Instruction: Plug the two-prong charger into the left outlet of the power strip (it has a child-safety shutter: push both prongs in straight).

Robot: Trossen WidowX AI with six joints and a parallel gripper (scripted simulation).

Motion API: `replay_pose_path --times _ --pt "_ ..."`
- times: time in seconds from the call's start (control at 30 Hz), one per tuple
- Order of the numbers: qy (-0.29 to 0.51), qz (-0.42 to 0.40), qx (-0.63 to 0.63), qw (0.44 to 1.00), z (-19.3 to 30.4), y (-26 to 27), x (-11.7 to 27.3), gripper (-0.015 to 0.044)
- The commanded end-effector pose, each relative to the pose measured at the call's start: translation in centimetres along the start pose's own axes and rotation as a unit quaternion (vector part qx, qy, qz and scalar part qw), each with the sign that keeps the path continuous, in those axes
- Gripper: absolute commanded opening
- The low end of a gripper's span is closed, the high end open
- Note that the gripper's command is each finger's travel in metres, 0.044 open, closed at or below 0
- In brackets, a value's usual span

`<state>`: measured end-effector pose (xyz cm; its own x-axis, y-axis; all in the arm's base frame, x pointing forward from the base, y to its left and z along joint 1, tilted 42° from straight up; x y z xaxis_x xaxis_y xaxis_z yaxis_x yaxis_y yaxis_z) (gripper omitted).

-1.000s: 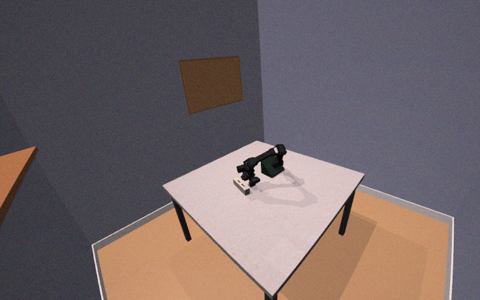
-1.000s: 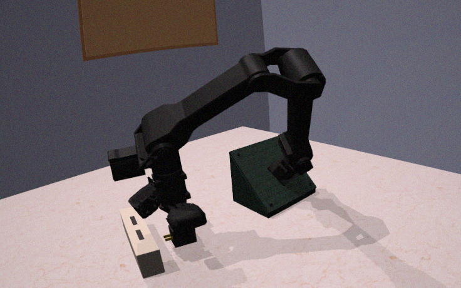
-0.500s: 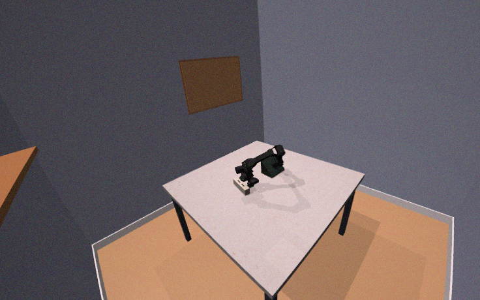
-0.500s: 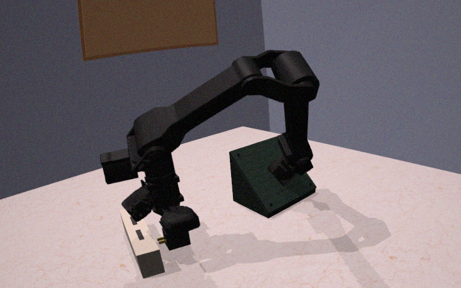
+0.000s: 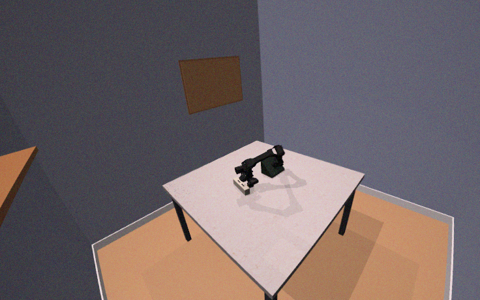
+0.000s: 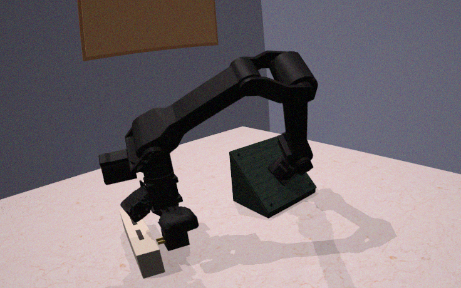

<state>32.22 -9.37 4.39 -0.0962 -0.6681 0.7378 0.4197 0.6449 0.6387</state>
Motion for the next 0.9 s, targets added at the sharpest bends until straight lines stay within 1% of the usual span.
replay_pose_path --times 0.0,0.87 --pt "0.001 -0.002 0.001 1.000 -0.12 0.06 -0.02 0.0000" --pt "0.001 -0.002 0.002 1.000 -0.73 0.16 0.00 0.0000"
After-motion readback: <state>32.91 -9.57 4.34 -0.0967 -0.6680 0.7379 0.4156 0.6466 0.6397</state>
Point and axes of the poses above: the point midway between the two fingers, 35 mm back from their tips, its own x axis back along the fingers, its own y axis across the jaws, z = x × y, the point moved 6 cm from there along x, back along the fingers, and after that the axes turned 6 degrees about -x, right-handed, at the moved point
